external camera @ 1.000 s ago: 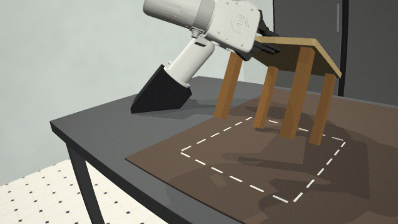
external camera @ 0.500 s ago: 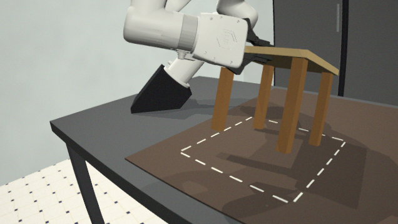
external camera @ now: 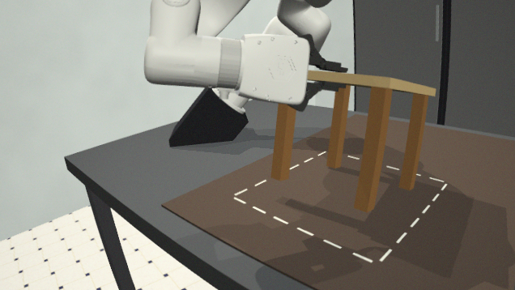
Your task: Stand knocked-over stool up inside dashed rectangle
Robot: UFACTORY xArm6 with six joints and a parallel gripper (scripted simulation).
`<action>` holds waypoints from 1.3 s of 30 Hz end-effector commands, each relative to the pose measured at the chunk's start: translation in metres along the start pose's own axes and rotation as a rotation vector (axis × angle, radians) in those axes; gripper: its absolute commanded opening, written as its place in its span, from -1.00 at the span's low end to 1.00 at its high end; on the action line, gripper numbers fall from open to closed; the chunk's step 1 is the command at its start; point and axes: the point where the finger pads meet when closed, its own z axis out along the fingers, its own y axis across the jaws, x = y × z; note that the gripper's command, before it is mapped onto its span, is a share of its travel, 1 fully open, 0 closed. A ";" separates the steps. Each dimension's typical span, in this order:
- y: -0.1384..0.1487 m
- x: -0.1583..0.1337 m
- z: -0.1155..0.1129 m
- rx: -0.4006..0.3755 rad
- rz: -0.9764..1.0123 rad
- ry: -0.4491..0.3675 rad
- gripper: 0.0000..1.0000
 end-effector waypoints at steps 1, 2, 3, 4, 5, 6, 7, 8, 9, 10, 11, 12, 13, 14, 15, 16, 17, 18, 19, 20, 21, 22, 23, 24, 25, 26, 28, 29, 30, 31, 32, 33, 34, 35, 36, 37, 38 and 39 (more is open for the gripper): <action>-0.003 -0.004 -0.005 -0.023 0.009 0.002 -0.57; -0.004 -0.004 -0.005 -0.026 0.011 0.002 -0.57; -0.005 -0.004 -0.006 -0.030 0.013 0.002 -0.57; -0.005 -0.005 -0.006 -0.033 0.015 0.002 -0.57; -0.006 -0.005 -0.007 -0.036 0.017 0.002 -0.57; -0.006 -0.005 -0.007 -0.036 0.017 0.002 -0.57; -0.006 -0.005 -0.007 -0.036 0.017 0.002 -0.57; -0.007 -0.005 -0.008 -0.038 0.018 0.002 -0.57; -0.007 -0.006 -0.008 -0.041 0.020 0.002 -0.57; -0.008 -0.006 -0.008 -0.043 0.021 0.002 -0.57; -0.008 -0.006 -0.009 -0.045 0.022 0.002 -0.57; -0.009 -0.006 -0.009 -0.047 0.023 0.002 -0.57; -0.009 -0.006 -0.009 -0.049 0.024 0.002 -0.57; -0.009 -0.007 -0.010 -0.050 0.025 0.002 -0.57; -0.010 -0.007 -0.010 -0.051 0.026 0.002 -0.57; -0.010 -0.007 -0.010 -0.052 0.026 0.002 -0.57; -0.010 -0.007 -0.010 -0.053 0.027 0.002 -0.57; -0.010 -0.007 -0.010 -0.054 0.027 0.002 -0.57; -0.011 -0.007 -0.011 -0.055 0.028 0.002 -0.57; -0.011 -0.007 -0.011 -0.055 0.028 0.002 -0.57; -0.011 -0.007 -0.011 -0.056 0.028 0.002 -0.57; -0.011 -0.007 -0.011 -0.056 0.028 0.002 -0.57; -0.011 -0.007 -0.011 -0.056 0.028 0.002 -0.57; -0.011 -0.007 -0.011 -0.056 0.028 0.002 -0.57; -0.011 -0.007 -0.011 -0.056 0.028 0.002 -0.57; -0.011 -0.007 -0.011 -0.056 0.029 0.002 -0.57; -0.011 -0.007 -0.011 -0.057 0.029 0.002 -0.57; -0.011 -0.007 -0.011 -0.057 0.029 0.002 -0.57; -0.011 -0.007 -0.011 -0.057 0.029 0.002 -0.57; -0.011 -0.007 -0.011 -0.057 0.029 0.002 -0.57; -0.011 -0.007 -0.011 -0.057 0.029 0.002 -0.57; -0.011 -0.007 -0.011 -0.057 0.029 0.002 -0.57; -0.011 -0.007 -0.011 -0.057 0.029 0.002 -0.57; -0.011 -0.007 -0.011 -0.057 0.029 0.002 -0.57; -0.011 -0.007 -0.011 -0.057 0.029 0.002 -0.57; -0.011 -0.007 -0.011 -0.057 0.029 0.002 -0.57; -0.011 -0.007 -0.011 -0.057 0.029 0.002 -0.57; -0.011 -0.007 -0.011 -0.057 0.029 0.002 -0.57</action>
